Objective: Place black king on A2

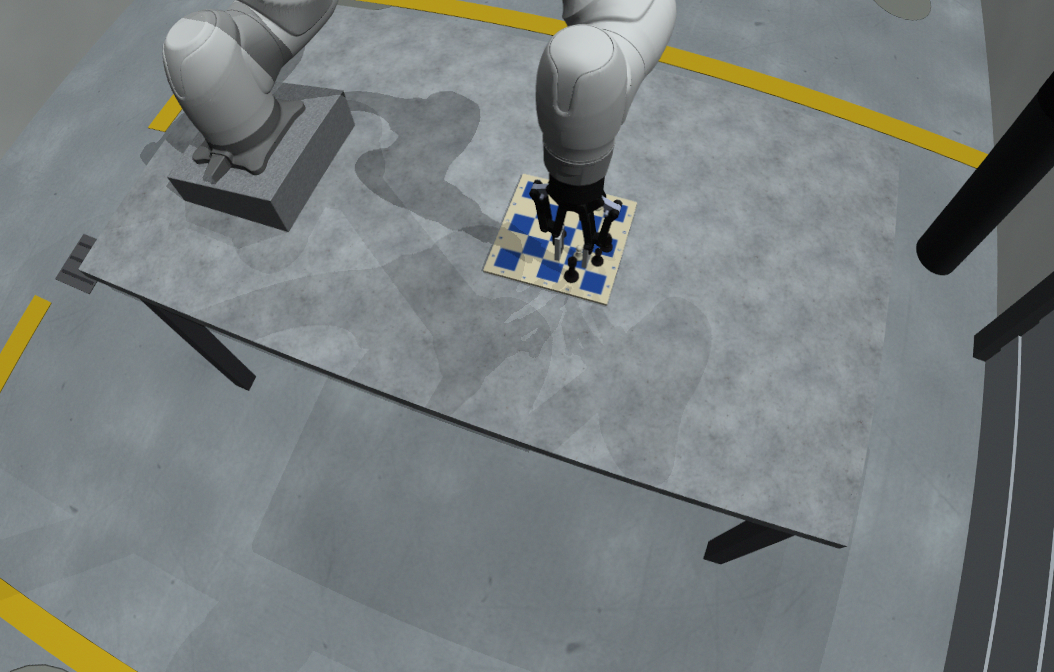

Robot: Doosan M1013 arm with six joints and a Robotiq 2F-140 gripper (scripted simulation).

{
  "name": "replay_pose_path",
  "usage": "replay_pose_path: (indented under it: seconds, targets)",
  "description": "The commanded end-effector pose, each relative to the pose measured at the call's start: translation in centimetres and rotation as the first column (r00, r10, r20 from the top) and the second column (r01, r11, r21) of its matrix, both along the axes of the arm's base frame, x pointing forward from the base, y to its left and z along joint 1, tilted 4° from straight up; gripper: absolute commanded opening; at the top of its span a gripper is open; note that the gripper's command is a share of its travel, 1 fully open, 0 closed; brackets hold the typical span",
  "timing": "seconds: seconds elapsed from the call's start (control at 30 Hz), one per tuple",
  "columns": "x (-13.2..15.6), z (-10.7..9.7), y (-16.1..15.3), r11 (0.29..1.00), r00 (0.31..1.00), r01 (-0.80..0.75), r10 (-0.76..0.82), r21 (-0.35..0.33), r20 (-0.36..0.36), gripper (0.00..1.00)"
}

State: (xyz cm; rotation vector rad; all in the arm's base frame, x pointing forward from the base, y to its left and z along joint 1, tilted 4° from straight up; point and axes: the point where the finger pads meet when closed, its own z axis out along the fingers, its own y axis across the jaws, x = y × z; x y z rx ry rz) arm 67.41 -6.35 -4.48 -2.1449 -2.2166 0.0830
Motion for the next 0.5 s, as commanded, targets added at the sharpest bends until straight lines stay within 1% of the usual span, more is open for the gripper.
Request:
replay_pose_path:
  seconds: [0.0,0.13,0.23,0.33,0.47]
  targets:
    - [0.1,1.4,0.0,1.0,1.0,0.0,0.0,0.0,0.0,0.25]
    - [0.3,3.6,0.0,1.0,1.0,0.0,0.0,0.0,0.0,0.25]
    - [0.4,4.7,0.0,1.0,1.0,0.0,0.0,0.0,0.0,0.25]
    - [0.4,5.4,0.0,1.0,1.0,0.0,0.0,0.0,0.0,0.25]
    - [0.4,5.6,0.0,1.0,1.0,0.0,0.0,0.0,0.0,0.25]
